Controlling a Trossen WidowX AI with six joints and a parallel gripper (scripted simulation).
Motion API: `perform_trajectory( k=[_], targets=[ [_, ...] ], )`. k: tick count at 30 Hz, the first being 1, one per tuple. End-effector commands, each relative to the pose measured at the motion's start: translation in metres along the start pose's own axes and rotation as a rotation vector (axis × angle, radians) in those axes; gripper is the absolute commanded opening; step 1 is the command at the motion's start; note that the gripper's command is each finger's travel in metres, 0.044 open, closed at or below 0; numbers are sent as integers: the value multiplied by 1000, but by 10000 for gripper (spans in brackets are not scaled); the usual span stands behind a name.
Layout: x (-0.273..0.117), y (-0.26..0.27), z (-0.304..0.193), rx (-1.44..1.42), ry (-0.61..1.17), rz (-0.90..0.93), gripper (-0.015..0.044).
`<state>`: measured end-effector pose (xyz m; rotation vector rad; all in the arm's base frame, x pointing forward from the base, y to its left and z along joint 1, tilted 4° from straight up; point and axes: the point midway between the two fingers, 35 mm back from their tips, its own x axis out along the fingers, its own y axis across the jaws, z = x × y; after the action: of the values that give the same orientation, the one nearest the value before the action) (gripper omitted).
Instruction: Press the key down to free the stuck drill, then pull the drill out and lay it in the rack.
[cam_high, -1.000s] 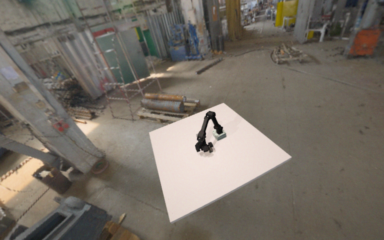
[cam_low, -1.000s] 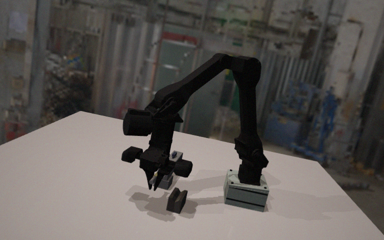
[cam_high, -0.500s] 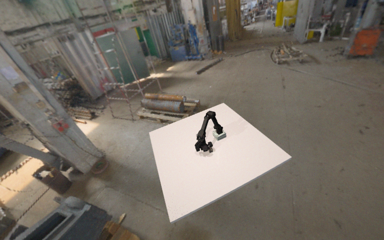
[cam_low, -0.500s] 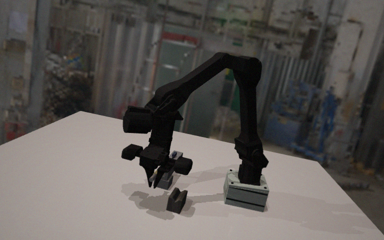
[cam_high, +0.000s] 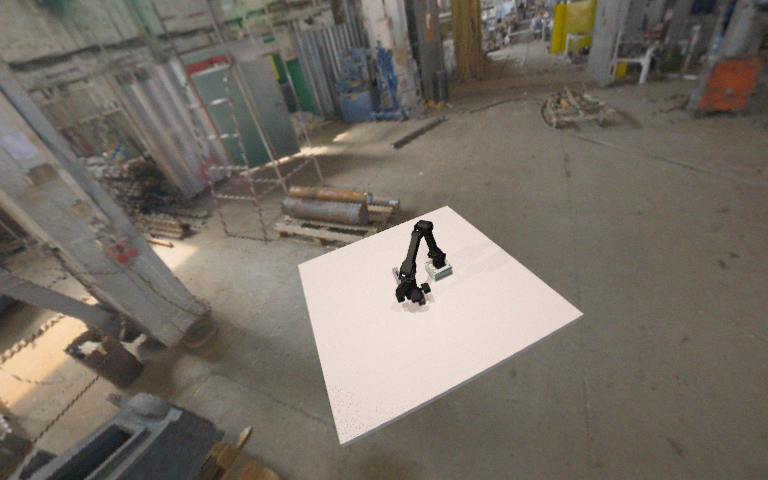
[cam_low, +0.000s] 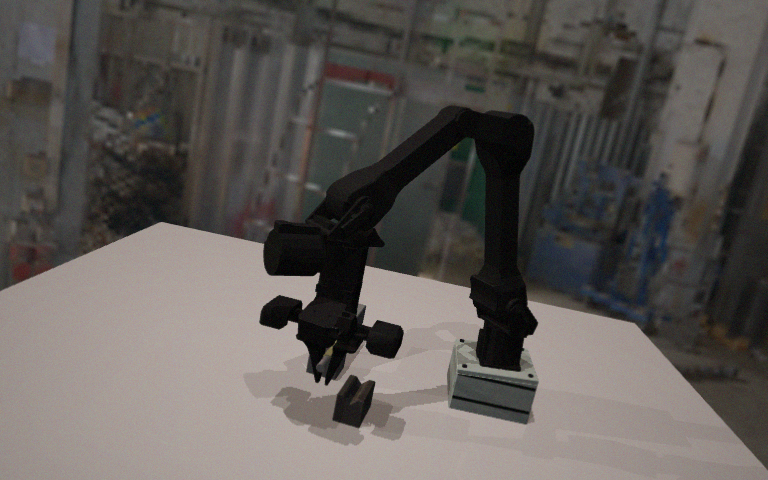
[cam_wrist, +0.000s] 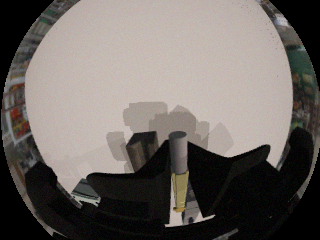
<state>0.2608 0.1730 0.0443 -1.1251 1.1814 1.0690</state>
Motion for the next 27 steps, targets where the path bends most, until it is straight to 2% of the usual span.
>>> perform_trajectory(
  k=[1,18,27],
  targets=[
    [0,7,1,4,1,-8,0],
    [0,42,8,4,0,-6,0],
    [22,43,8,4,0,-5,0]
  ],
)
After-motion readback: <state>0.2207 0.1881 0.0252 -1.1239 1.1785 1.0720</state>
